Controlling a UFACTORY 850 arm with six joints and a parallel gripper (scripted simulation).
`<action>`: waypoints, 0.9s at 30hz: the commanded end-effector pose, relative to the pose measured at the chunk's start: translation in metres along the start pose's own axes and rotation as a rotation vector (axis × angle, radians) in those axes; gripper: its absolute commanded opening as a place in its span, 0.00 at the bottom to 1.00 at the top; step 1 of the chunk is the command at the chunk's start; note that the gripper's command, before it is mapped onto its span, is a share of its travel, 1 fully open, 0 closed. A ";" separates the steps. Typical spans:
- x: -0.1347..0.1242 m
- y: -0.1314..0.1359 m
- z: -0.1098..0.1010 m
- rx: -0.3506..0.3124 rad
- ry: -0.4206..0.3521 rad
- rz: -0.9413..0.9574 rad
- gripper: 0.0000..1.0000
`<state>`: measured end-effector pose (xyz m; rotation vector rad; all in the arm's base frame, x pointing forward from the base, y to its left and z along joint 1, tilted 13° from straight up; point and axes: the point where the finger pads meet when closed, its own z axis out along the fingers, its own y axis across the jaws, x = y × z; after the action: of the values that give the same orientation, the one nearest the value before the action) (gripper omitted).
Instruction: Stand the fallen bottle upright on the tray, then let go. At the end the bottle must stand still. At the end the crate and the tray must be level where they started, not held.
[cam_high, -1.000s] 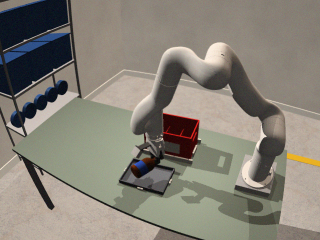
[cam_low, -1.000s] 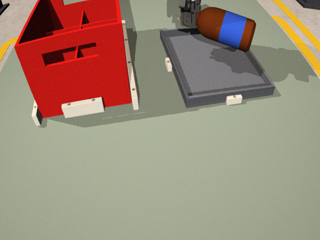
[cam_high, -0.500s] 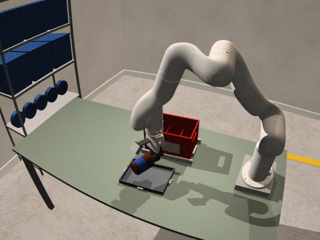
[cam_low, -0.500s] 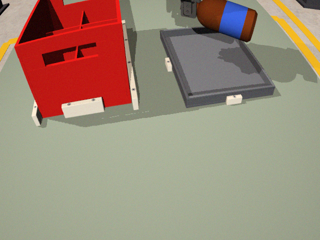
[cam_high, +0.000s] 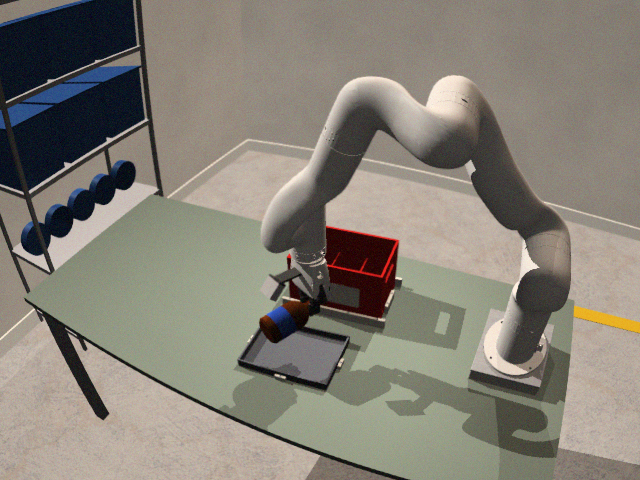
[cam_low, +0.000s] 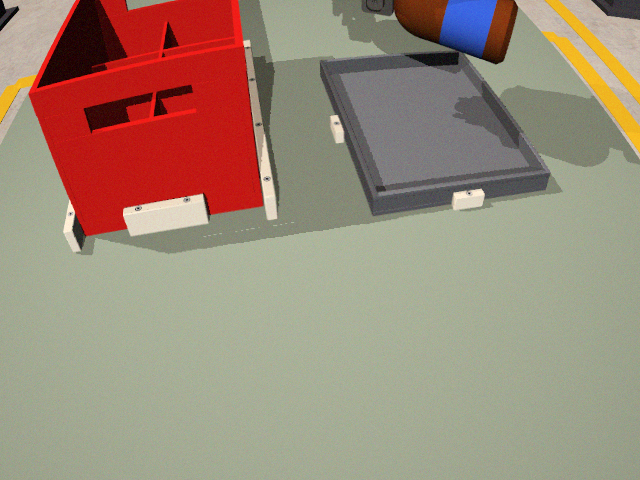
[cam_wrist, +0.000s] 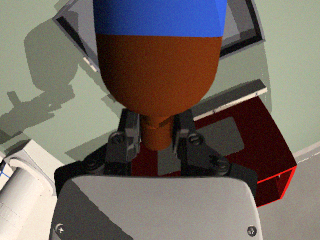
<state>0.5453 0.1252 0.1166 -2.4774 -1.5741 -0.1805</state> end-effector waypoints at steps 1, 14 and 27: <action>0.001 0.001 -0.010 -0.002 0.001 0.000 0.00; 0.001 0.001 -0.026 -0.002 0.001 0.000 0.00; 0.001 0.001 -0.038 -0.002 0.001 0.000 0.00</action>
<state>0.5455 0.1172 0.1501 -2.4775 -1.5742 -0.1807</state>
